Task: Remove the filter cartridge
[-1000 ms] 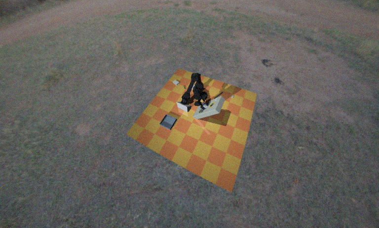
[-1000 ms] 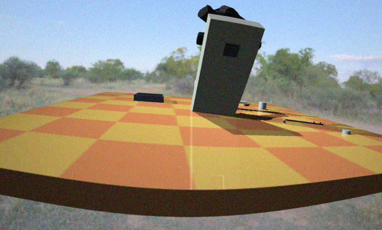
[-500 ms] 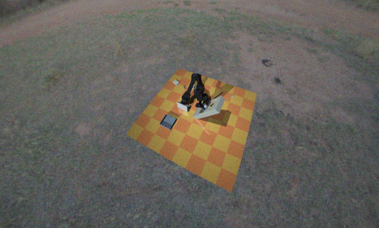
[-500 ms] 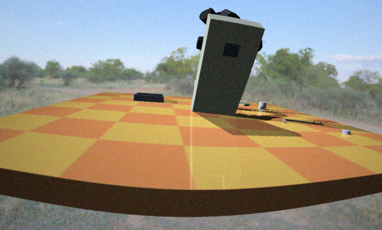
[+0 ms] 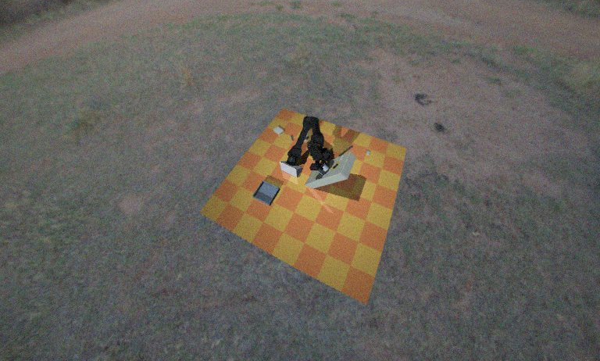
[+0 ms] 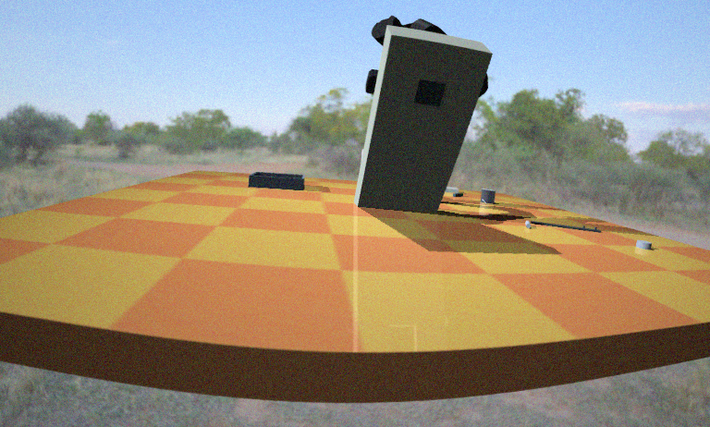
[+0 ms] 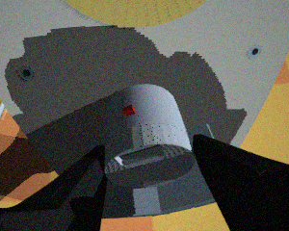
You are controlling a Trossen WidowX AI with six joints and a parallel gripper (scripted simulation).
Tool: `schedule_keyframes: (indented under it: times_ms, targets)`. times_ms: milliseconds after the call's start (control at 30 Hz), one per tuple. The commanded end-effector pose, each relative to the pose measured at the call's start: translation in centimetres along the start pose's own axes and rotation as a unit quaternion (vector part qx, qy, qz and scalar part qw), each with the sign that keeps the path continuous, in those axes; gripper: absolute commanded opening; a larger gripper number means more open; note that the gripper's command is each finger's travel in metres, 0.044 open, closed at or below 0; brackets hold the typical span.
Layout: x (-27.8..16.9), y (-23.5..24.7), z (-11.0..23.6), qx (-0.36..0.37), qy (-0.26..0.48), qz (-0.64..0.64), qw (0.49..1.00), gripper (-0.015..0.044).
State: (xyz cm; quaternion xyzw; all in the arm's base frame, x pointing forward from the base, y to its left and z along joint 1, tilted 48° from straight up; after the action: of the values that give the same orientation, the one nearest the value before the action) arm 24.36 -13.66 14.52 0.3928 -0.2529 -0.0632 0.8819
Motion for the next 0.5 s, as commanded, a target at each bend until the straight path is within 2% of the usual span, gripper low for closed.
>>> schedule_keyframes:
  times_ms: [0, 167, 400, 467]
  targets:
    - [0.0, -0.1, 0.0, -0.002, 0.0, 0.002, 1.0, 0.0218]
    - [0.0, -0.1, 0.0, -0.002, 0.0, 0.002, 1.0, 0.0185]
    - [0.7, -0.1, 0.4, -0.001, 0.0, 0.001, 1.0, 0.0001]
    - [1.3, -0.1, 0.6, 0.0, 0.0, 0.001, 1.0, 0.0]
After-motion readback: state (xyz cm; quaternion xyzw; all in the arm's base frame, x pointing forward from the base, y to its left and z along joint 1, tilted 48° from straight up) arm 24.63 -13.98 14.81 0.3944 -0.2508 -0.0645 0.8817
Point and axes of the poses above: the point midway between the two fingers, 35 mm back from their tips, its own z axis back along the fingers, its own y axis across the jaws, x = y × z, the point moved 4 cm from there along z, back along the fingers, and after that the axes turned 2 degrees about z, right-handed, at the moved point
